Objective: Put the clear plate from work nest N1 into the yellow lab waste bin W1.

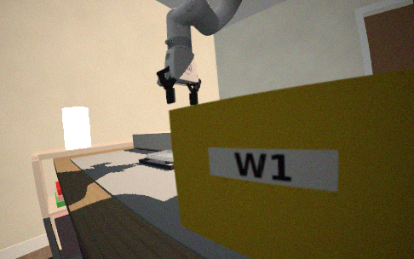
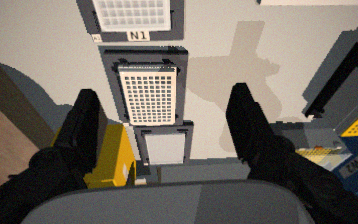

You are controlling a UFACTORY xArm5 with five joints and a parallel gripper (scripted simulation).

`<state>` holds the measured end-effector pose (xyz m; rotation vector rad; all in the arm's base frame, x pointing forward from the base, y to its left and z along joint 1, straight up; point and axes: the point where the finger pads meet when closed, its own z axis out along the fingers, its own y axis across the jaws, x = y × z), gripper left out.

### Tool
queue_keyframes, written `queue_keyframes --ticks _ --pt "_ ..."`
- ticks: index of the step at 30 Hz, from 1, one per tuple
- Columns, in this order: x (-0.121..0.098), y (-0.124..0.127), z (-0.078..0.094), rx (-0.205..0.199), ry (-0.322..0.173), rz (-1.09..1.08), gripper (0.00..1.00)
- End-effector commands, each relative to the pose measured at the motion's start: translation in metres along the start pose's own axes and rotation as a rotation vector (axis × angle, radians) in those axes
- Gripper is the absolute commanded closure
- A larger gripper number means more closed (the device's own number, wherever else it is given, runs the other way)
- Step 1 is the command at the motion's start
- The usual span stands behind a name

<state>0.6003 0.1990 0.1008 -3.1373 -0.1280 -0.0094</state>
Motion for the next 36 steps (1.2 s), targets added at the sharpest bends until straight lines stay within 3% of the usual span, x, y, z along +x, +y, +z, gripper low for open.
queue_keyframes --ticks 1,8,27,36 --pt "0.021 -0.015 0.005 -0.001 -0.003 0.0 0.0" --pt "0.046 -0.036 0.016 -0.001 -0.003 0.0 0.0" --pt "0.047 -0.036 0.016 -0.001 -0.003 0.0 0.0" --pt "0.047 -0.036 0.028 -0.001 -0.003 0.0 0.0"
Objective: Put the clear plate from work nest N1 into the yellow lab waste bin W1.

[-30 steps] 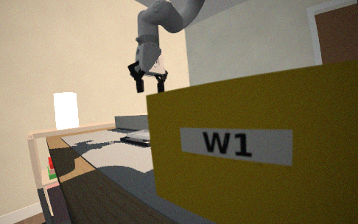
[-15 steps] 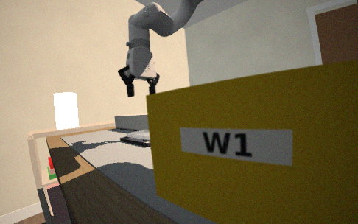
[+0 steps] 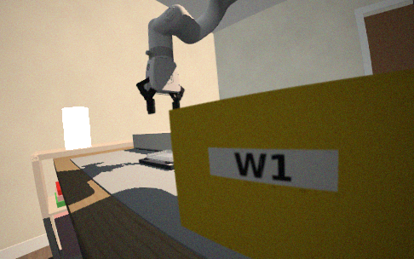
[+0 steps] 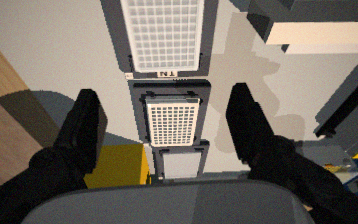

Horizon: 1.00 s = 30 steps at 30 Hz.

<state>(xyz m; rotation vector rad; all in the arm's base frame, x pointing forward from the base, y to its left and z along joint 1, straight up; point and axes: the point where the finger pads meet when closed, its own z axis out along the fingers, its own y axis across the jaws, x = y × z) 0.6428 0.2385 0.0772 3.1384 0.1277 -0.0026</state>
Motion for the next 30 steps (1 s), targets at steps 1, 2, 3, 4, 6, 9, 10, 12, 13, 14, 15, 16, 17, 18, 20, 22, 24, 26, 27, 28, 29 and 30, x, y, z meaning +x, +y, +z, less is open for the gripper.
queue_keyframes --ticks 1,2,3,4,6,9,10,12,13,14,15,16,17,18,20,22,24,26,27,28,29,30 --pt "0.001 0.0 0.005 0.001 0.005 0.0 0.0" --pt "0.001 0.0 0.007 0.001 0.005 0.0 0.0" --pt "0.001 0.0 0.009 0.001 0.005 0.0 0.0" --pt "0.001 0.0 0.01 0.001 0.005 0.0 0.0" --pt "0.001 0.0 0.014 0.001 0.005 0.0 0.0" --pt "0.001 0.0 0.019 0.001 0.005 0.0 0.0" --pt "0.001 0.0 0.019 0.001 0.005 0.0 0.0" --pt "0.001 0.0 0.02 0.001 0.005 0.0 0.0" --pt "0.001 0.0 0.022 0.001 0.005 0.0 0.0" --pt "0.001 0.0 0.024 0.001 0.005 0.0 0.0" --pt "0.001 0.0 0.025 0.001 0.005 0.0 0.0" --pt "0.001 0.0 0.027 0.001 0.005 0.0 0.0" --pt "0.001 0.0 0.029 0.001 0.005 0.0 0.0" --pt "0.001 0.0 0.03 0.001 0.005 0.0 0.0" --pt "0.001 -0.001 0.034 0.001 0.005 0.0 0.0" --pt "0.001 -0.001 0.037 0.001 0.005 0.0 0.0" --pt "0.001 -0.001 0.04 0.001 0.005 0.0 0.0" --pt "0.001 -0.001 0.044 0.001 0.005 0.0 0.0" --pt "0.001 -0.001 0.044 0.001 0.005 0.0 0.0" --pt "0.001 -0.001 0.044 0.001 0.005 0.0 0.0" --pt "0.001 -0.001 0.045 0.001 0.005 0.0 0.0" --pt "0.001 -0.001 0.047 0.001 0.005 0.0 0.0"
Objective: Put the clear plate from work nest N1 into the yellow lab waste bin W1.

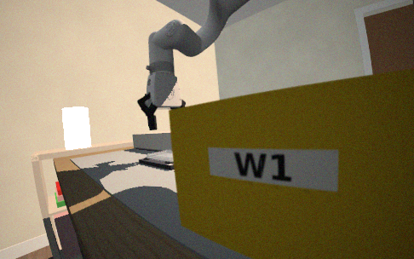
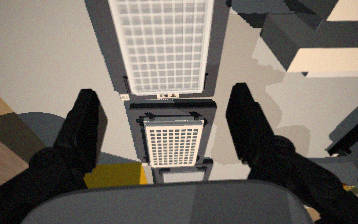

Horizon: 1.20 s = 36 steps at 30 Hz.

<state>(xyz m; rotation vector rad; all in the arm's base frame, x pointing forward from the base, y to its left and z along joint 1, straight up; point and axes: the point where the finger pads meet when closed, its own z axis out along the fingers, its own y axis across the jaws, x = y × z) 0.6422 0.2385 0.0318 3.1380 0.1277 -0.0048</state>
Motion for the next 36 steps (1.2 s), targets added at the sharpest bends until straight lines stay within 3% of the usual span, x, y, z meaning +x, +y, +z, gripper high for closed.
queue_keyframes --ticks 1,36 --pt "0.002 -0.001 0.003 0.002 0.006 0.0 0.0" --pt "0.002 -0.001 0.055 0.002 0.006 0.0 0.0"
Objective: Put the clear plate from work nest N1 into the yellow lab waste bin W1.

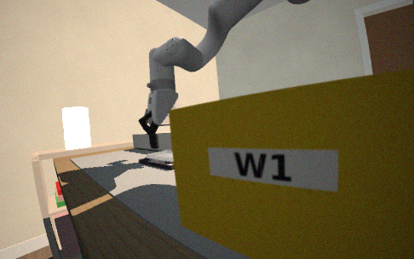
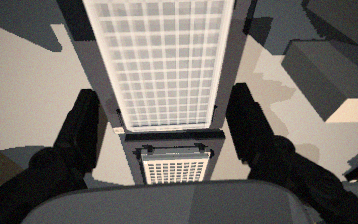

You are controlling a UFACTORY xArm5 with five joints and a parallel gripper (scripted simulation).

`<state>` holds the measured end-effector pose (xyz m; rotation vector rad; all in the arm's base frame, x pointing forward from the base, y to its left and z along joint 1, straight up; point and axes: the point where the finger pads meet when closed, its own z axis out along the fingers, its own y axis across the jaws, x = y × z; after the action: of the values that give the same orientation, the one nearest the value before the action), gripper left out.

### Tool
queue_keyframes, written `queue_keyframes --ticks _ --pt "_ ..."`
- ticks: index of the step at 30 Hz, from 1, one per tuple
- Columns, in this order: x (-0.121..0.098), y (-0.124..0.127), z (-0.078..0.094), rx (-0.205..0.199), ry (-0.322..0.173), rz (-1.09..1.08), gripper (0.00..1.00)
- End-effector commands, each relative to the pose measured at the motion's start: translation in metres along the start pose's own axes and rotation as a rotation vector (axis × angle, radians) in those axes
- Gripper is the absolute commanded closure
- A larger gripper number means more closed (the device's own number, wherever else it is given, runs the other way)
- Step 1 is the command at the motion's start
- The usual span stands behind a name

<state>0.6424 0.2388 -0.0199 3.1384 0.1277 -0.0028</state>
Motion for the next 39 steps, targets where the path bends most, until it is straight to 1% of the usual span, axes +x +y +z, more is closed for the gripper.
queue_keyframes --ticks 1,15,39 --pt "0.002 0.0 0.004 0.001 0.005 0.0 0.0" --pt "0.002 0.0 0.004 0.001 0.005 0.0 0.0" --pt "0.002 -0.001 0.019 0.001 0.005 0.0 0.0"
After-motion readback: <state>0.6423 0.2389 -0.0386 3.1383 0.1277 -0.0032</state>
